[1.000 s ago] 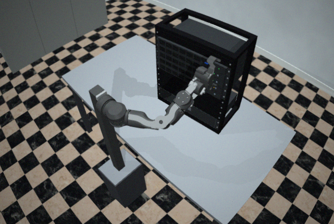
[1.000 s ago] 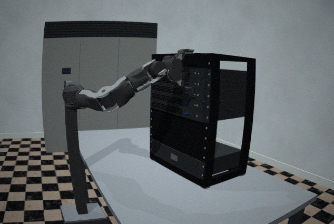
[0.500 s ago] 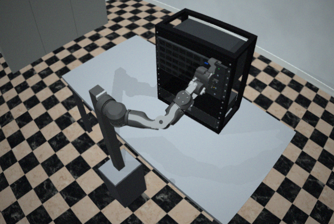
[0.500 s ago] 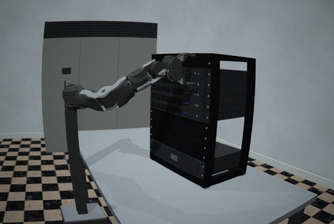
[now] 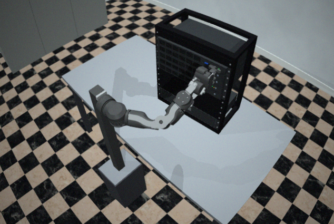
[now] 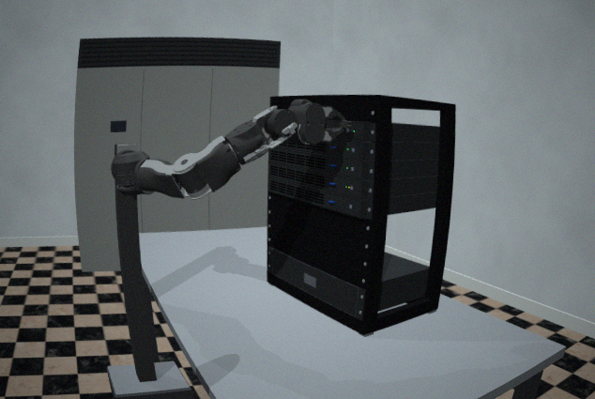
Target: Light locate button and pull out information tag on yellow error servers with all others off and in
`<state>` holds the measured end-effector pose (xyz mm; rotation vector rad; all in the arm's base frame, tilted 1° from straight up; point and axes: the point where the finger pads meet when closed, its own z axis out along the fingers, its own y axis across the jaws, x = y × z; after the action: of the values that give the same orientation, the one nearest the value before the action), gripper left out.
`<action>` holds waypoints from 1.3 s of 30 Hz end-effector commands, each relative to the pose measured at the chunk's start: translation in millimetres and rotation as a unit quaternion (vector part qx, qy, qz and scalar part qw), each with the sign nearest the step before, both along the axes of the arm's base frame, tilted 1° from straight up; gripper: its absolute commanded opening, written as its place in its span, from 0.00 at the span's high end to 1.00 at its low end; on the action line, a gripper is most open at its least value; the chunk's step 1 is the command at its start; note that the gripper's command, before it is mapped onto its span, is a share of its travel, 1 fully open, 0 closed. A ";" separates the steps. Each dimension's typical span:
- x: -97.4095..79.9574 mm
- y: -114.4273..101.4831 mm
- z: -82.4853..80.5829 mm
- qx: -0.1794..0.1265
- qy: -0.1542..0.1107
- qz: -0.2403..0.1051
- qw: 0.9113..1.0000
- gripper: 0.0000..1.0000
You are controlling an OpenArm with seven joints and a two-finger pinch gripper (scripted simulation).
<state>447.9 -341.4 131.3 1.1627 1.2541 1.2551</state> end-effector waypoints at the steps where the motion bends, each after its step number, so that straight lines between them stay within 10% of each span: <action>1: -0.1 0.6 -0.5 -0.002 0.002 0.001 1.000 1.00; 25: -2.5 2.3 -4.7 -0.001 0.002 -0.001 1.000 0.90; 39: -30.5 23.6 -54.9 -0.001 -0.004 -0.003 1.000 0.90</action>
<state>417.0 -316.7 70.2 1.1627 1.2914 1.2318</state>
